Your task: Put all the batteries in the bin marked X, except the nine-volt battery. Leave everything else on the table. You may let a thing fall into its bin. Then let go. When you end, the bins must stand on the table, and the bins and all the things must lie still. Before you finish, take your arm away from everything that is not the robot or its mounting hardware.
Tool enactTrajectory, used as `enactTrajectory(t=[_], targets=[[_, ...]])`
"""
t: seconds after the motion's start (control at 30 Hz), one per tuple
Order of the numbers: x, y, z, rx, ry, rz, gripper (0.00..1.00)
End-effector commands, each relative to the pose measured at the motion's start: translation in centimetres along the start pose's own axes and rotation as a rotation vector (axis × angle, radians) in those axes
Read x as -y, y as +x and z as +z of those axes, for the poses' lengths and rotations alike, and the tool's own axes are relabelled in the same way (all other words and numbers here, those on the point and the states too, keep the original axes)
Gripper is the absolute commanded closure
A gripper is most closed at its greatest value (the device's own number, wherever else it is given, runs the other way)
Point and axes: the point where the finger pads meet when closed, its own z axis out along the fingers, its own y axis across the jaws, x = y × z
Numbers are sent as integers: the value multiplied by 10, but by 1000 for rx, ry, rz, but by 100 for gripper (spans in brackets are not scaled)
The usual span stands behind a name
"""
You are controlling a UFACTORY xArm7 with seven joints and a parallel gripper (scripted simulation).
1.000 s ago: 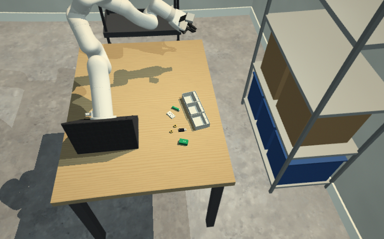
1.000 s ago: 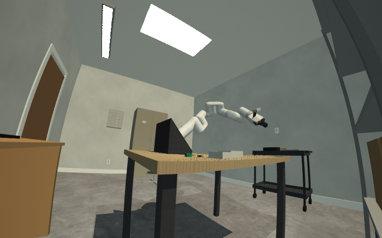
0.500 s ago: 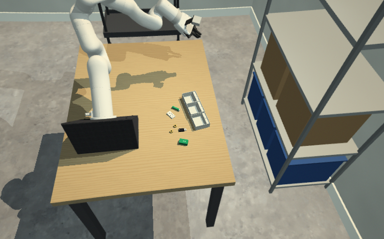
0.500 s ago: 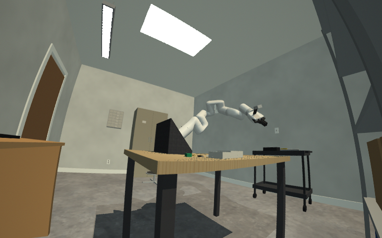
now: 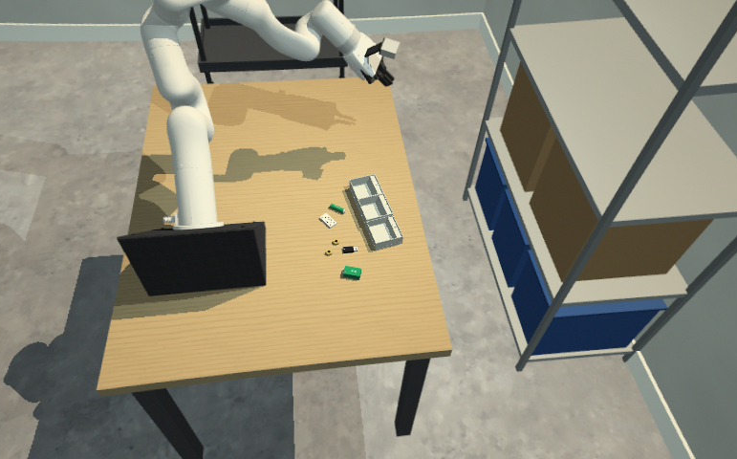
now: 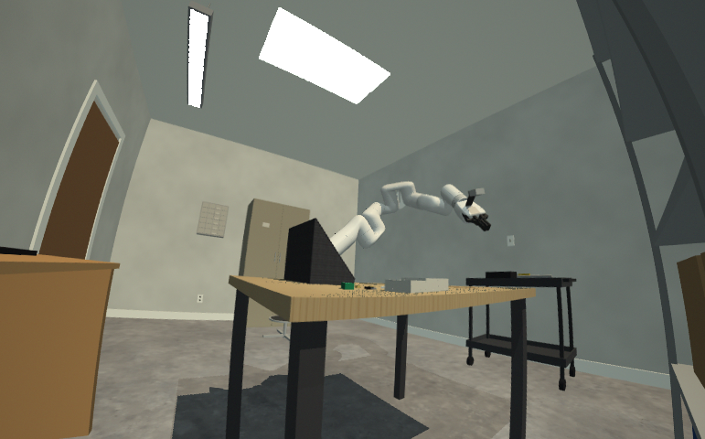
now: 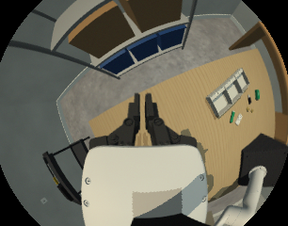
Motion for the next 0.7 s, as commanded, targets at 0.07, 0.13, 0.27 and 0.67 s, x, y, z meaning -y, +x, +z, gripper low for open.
enactTrajectory(t=[0.07,0.13,0.27,0.67], targets=[[-29,21,8,38,-46,-56,93],[-34,24,10,38,-46,-56,93],[-48,31,13,72,-84,-97,93],[-87,50,20,109,-119,-138,93]])
